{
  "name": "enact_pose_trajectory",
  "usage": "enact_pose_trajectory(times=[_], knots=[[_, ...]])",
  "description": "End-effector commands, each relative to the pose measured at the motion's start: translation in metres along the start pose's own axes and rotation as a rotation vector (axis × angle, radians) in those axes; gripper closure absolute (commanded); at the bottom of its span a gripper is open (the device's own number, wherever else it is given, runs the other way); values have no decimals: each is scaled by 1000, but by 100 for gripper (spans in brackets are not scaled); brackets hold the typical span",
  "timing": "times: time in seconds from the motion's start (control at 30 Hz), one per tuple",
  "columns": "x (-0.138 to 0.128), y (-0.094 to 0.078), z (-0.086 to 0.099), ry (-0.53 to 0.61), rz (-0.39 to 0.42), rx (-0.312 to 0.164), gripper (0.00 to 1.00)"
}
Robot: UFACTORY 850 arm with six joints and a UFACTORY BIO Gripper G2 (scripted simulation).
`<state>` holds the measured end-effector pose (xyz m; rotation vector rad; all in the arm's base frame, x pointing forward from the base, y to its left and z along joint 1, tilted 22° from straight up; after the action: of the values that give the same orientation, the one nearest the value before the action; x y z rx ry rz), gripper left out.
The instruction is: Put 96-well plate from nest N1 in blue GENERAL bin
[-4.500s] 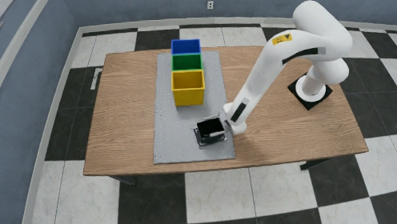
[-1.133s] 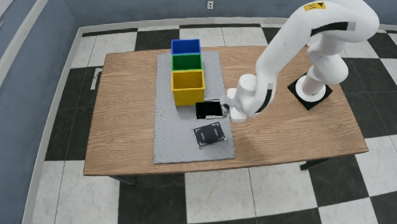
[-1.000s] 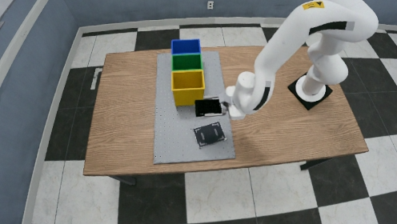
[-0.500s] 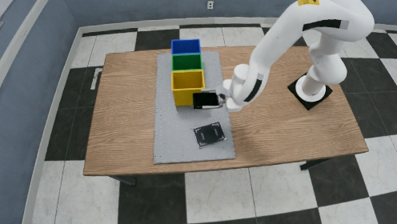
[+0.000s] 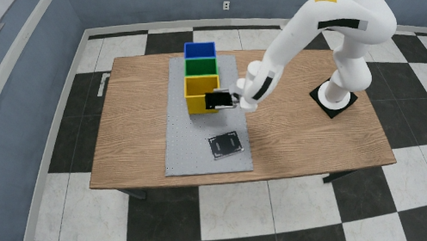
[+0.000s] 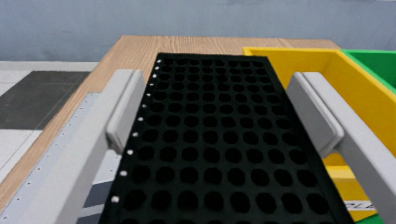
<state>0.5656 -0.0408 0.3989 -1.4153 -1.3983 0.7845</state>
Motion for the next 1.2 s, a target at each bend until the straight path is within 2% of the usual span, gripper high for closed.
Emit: enact_pose_trajectory(times=[0.0, 1.17], knots=[[-17, -1, -5, -2, -5, -4, 100], [-119, 0, -25, -2, -5, -4, 100]])
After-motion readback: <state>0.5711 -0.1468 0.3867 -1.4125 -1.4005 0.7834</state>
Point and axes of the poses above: the point midway between the two finger pads, its own z axis back along the fingers, its own x axis across the jaws, y = z × x, the point moved 7 cm from there along z, back along the fingers, and after that the axes turned 1 degree about -z, right-handed, at the moved point
